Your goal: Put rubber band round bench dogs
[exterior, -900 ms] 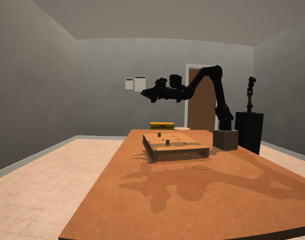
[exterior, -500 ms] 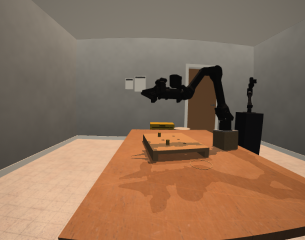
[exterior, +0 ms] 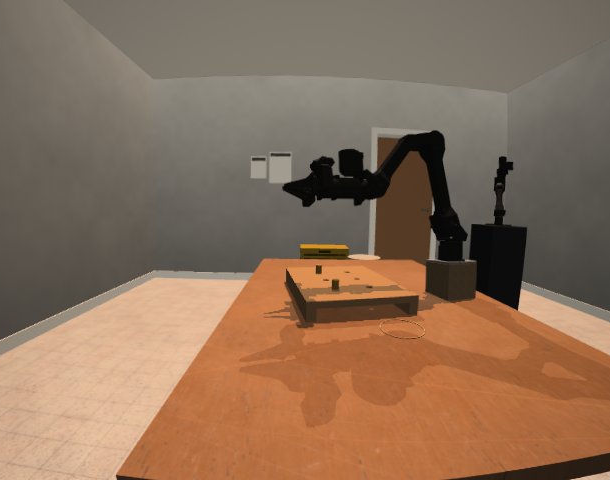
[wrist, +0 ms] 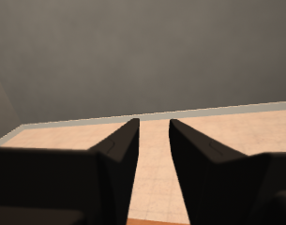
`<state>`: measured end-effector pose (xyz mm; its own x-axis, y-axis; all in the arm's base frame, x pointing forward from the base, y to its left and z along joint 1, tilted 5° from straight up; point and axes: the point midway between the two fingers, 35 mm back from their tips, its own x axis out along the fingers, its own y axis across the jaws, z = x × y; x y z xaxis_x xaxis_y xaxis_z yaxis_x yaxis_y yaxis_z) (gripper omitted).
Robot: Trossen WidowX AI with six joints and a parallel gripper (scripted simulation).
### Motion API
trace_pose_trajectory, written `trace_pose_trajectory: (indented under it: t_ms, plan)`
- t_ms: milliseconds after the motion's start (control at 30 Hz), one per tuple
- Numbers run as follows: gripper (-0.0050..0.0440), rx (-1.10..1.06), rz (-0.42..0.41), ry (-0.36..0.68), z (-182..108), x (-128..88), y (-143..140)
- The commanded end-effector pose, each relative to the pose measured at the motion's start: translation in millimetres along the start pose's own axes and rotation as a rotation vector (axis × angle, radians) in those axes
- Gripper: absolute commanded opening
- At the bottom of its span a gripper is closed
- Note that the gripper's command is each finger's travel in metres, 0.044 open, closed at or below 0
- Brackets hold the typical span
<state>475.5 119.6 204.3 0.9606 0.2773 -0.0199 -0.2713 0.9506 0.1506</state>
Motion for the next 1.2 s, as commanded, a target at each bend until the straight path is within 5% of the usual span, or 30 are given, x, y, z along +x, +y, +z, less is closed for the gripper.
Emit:
trace_pose_trajectory:
  t_ms: [0, 767, 1167]
  plan:
    - [0.008, -0.019, 0.019, 0.038, -5.3, 5.3, 14.1]
    - [0.008, -0.225, 0.18, 0.549, -128.8, -16.9, 105.7]
    - [0.008, -0.431, 0.32, 0.876, -197.1, -66.1, 154.6]
